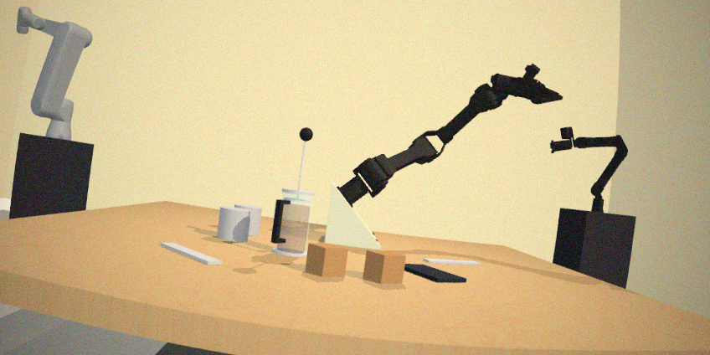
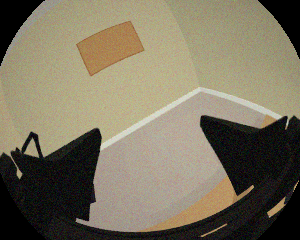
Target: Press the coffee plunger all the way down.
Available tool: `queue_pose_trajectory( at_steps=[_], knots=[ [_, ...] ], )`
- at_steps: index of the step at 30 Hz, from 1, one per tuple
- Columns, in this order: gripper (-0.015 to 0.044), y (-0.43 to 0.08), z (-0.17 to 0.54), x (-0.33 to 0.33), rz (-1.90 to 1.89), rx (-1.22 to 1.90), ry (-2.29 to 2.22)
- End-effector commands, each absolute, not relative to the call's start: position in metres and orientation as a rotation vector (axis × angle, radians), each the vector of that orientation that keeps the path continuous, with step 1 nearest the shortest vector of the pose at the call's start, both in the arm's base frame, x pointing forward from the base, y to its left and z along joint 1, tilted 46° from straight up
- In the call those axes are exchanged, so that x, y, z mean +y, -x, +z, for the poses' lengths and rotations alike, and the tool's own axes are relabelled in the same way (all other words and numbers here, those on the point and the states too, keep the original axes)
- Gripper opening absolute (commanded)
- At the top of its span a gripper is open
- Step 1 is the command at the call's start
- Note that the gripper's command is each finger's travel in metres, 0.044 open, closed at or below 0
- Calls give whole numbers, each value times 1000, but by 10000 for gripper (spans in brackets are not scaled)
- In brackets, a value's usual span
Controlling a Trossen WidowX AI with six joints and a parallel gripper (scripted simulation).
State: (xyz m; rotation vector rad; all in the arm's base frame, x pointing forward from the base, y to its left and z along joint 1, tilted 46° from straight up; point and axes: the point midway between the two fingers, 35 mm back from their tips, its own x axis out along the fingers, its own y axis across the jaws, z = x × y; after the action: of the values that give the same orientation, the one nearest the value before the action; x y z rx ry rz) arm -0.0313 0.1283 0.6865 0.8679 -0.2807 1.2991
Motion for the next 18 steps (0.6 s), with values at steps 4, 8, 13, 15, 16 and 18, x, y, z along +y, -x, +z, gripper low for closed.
queue_pose_trajectory(
  at_steps=[4,8,13,15,16,18],
  knots=[
    [440,-29,683,110,1152,-318,-871],
    [440,-62,681,93,1041,-374,-876],
    [440,-114,670,66,902,-380,-899],
    [440,-127,665,57,861,-380,-913],
    [440,-129,665,55,853,-392,-916],
    [440,-135,662,52,835,-389,-913]
  ],
)
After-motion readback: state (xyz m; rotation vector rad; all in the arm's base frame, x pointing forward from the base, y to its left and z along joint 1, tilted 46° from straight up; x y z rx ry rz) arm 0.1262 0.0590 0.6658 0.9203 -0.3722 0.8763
